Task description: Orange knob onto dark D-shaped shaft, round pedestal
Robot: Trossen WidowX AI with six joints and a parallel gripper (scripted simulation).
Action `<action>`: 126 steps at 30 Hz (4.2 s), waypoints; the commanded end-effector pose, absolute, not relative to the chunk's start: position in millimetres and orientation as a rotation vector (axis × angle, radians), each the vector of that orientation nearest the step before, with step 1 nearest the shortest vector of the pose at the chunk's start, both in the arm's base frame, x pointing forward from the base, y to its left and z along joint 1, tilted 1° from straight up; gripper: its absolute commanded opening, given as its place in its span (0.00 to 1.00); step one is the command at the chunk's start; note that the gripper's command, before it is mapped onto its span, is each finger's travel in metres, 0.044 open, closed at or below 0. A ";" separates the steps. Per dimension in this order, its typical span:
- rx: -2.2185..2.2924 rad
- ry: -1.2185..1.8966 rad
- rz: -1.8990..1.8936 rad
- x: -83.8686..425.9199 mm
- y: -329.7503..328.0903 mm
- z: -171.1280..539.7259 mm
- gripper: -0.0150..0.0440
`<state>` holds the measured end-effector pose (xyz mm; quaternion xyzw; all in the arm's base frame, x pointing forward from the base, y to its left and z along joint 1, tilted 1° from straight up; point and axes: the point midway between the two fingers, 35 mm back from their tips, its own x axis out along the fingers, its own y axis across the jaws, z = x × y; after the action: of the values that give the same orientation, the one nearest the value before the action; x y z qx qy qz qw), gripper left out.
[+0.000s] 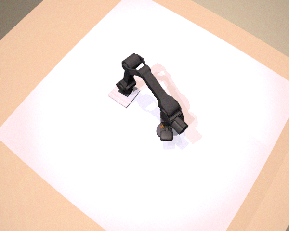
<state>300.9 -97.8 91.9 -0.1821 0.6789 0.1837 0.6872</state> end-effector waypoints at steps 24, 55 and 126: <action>-0.579 1.479 0.574 302.0 -98.6 91.6 0.25; -0.741 1.428 0.734 301.8 -98.6 91.5 0.25; -1.061 1.287 1.050 302.3 -98.7 91.6 0.25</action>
<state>302.0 -98.2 92.1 -0.4466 0.5448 0.4433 0.5542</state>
